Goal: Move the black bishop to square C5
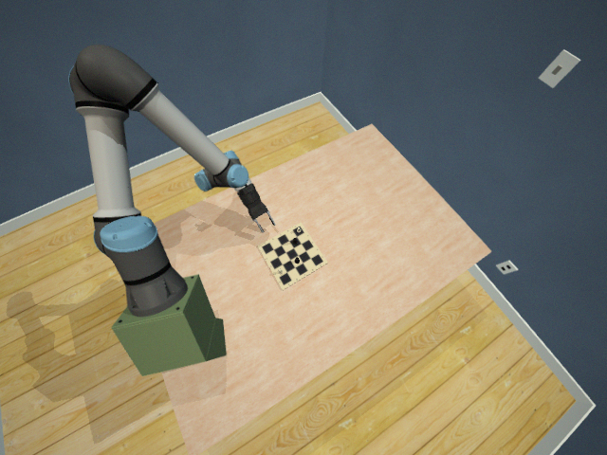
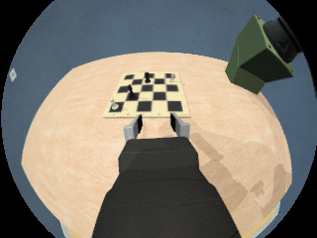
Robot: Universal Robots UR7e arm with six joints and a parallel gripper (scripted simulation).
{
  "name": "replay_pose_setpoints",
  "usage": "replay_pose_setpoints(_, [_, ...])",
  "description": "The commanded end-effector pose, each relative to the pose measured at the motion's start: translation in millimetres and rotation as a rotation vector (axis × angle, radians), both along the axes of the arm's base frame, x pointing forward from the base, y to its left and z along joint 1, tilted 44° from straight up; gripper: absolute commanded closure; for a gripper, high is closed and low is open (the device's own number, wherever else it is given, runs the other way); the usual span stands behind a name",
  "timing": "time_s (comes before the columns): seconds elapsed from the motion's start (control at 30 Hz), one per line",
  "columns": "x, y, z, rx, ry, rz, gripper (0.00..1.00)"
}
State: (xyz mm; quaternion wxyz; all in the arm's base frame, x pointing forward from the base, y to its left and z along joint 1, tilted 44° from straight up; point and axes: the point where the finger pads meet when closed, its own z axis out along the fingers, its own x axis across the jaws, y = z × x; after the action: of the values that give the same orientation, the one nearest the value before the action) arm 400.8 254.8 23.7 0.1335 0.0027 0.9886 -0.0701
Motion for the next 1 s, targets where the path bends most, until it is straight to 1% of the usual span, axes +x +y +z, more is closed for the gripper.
replay_pose_setpoints(0.0, [0.3,0,0.4,0.0,-0.001,0.0,0.0])
replay_pose_setpoints(0.5, [-0.5,-3,3.6,-0.001,-0.001,0.003,0.0])
replay_pose_setpoints(0.67, [-3.2,-14,14.8,-0.002,-0.001,0.003,0.0])
replay_pose_setpoints(0.97, [-10.5,-45,45.9,-0.002,-0.001,0.003,0.0])
